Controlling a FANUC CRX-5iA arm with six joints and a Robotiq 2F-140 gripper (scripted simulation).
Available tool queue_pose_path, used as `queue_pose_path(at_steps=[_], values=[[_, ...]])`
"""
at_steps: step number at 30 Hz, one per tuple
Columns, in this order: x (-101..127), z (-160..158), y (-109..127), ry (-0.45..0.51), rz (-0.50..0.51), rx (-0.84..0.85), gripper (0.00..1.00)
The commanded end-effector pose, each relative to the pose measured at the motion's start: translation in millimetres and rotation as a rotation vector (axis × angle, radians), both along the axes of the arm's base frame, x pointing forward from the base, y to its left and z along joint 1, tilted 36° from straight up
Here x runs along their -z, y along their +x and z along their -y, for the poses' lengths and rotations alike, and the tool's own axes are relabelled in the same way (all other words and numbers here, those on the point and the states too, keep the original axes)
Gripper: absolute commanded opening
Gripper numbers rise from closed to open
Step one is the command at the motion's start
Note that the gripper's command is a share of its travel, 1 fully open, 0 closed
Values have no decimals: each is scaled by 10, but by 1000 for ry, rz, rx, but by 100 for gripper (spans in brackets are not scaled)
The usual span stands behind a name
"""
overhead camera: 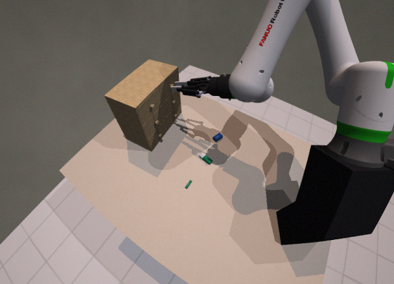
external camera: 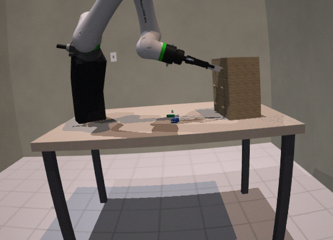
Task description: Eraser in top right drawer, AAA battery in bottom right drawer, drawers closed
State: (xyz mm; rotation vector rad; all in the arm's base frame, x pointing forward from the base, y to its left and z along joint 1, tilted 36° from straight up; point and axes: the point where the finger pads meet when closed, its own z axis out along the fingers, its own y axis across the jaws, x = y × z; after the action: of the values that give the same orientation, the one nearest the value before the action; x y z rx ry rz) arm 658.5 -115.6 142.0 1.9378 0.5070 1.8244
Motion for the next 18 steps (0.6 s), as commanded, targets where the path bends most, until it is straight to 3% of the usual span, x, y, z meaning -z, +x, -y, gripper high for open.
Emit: queue_pose_path(at_steps=[1,18], values=[[-15,-8,57,0,0,0,20],[-33,-18,126,0,0,0,20]])
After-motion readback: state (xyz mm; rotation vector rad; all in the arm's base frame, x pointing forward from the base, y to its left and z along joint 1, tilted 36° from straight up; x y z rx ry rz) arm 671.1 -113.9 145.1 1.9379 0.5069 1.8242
